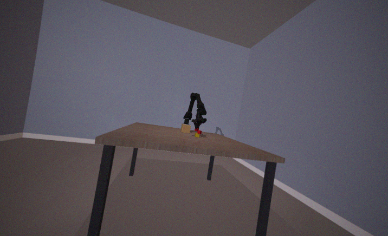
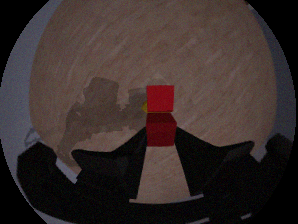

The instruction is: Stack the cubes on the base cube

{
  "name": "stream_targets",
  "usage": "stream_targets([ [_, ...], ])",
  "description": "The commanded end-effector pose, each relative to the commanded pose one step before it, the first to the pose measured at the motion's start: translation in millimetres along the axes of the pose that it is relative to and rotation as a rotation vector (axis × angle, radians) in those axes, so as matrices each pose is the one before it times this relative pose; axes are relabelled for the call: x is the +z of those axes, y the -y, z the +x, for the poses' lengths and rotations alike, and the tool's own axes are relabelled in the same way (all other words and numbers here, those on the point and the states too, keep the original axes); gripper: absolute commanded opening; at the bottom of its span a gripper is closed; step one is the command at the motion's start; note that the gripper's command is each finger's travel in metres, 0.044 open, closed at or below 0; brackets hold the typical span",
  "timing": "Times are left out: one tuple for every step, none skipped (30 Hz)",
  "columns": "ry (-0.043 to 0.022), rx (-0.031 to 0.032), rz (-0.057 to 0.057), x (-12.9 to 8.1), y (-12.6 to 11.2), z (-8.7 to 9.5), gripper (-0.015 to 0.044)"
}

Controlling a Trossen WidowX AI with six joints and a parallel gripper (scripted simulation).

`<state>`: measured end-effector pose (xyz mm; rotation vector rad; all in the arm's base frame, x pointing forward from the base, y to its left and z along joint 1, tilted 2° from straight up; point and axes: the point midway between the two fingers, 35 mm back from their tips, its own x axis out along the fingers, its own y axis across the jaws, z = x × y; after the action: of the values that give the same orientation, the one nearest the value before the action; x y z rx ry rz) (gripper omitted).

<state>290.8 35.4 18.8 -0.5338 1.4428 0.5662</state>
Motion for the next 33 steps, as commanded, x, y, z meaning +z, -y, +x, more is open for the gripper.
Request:
stream_targets([
  [-0.01085,0.00704,0.0043,-1.66,-0.97,11.83,0.0105],
  [-0.00001,0.00001,-0.0001,0.03,0.02,2.39,0.0105],
  [-0.00001,0.00001,-0.0001,0.01,0.01,1.93,0.0105],
  [0.00000,0.00001,0.0000,0.00,0.00,1.16,0.0105],
  [0.00000,0.00000,0.0000,0.00,0.00,0.39,0.0105],
  [0.00000,0.00000,0.0000,0.00,0.00,0.00,0.0105],
  [0.00000,0.00000,0.0000,0.00,0.00,0.00,0.0105],
  [0.00000,0.00000,0.0000,0.00,0.00,0.00,0.0105],
  [0.00000,0.00000,0.0000,0.00,0.00,0.00,0.0105],
  [0.00000,0.00000,0.0000,0.00,0.00,0.00,0.0105],
  [0.00000,0.00000,0.0000,0.00,0.00,0.00,0.0105],
  [0.00000,0.00000,0.0000,0.00,0.00,0.00,0.0105],
  [0.00000,0.00000,0.0000,0.00,0.00,0.00,0.0105],
  [0.00000,0.00000,0.0000,0.00,0.00,0.00,0.0105],
  [0.00000,0.00000,0.0000,0.00,0.00,0.32,0.0105],
  [0.00000,0.00001,0.0000,0.00,0.01,0.79,0.0105],
  [0.00000,0.00000,0.0000,0.00,0.00,0.32,0.0105],
  [0.00000,0.00000,0.0000,0.00,0.00,0.00,0.0105],
  [0.00000,0.00000,0.0000,0.00,0.00,0.00,0.0105],
  [0.00000,0.00000,0.0000,0.00,0.00,0.00,0.0105],
  [0.00000,0.00000,0.0000,0.00,0.00,0.00,0.0105],
  [0.00000,0.00000,0.0000,0.00,0.00,0.00,0.0105],
  [0.00000,0.00000,0.0000,0.00,0.00,0.00,0.0105],
  [0.00000,0.00000,0.0000,0.00,0.00,0.00,0.0105],
  [0.00000,0.00000,0.0000,0.00,0.00,0.00,0.0105],
  [0.00000,0.00000,0.0000,0.00,0.00,0.00,0.0105],
  [0.00000,0.00000,0.0000,0.00,0.00,0.00,0.0105],
  [0.00000,0.00000,0.0000,0.00,0.00,0.00,0.0105],
  [0.00000,0.00000,0.0000,0.00,0.00,0.00,0.0105],
  [0.00000,0.00000,0.0000,0.00,0.00,0.00,0.0105],
  [0.00000,0.00000,0.0000,0.00,0.00,0.00,0.0105],
  [0.00000,0.00000,0.0000,0.00,0.00,0.00,0.0105],
  [0.00000,0.00000,0.0000,0.00,0.00,0.00,0.0131],
])
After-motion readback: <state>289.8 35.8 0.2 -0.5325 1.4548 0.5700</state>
